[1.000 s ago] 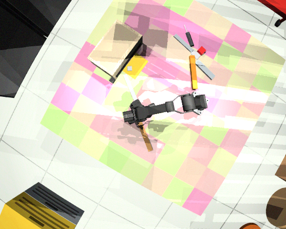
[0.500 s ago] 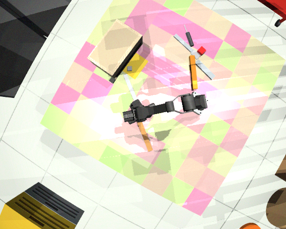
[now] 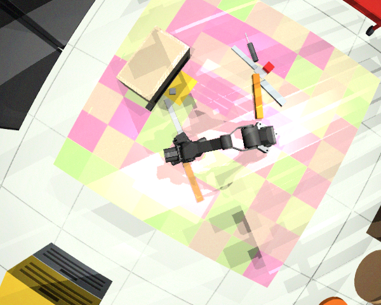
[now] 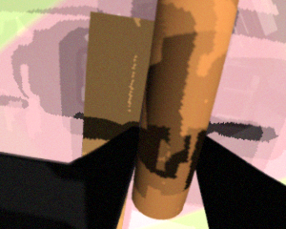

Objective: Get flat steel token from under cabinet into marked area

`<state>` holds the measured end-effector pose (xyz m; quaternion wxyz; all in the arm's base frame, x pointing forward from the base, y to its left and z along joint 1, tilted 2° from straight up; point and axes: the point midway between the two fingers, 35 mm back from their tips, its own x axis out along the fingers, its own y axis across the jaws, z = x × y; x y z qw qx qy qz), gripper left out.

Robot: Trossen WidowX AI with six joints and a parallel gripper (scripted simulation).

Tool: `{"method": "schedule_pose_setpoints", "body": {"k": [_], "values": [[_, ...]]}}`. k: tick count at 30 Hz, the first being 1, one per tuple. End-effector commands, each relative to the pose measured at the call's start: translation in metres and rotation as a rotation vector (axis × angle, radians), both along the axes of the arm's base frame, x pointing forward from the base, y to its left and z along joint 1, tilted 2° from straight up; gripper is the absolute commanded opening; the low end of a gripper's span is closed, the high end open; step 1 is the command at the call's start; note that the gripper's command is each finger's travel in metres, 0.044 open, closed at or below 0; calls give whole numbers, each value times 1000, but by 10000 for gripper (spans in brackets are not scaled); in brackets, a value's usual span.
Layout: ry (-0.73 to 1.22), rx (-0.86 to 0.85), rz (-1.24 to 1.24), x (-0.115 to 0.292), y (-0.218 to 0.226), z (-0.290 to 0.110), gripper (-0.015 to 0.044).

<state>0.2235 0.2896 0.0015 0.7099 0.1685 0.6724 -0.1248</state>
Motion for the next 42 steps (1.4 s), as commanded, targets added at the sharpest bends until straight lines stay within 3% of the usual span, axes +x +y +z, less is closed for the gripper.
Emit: {"method": "schedule_pose_setpoints", "body": {"k": [1, 12, 20, 26, 31, 32, 36, 42], "values": [[2, -5, 3, 0, -1, -1, 0], [2, -5, 3, 0, -1, -1, 0], [-1, 1, -1, 0, 0, 0, 200], [0, 0, -1, 0, 0, 1, 200], [-1, 1, -1, 0, 0, 1, 151], [0, 1, -1, 0, 0, 3, 177], [2, -5, -1, 0, 1, 27, 270], [8, -17, 3, -6, -3, 83, 270]]}}
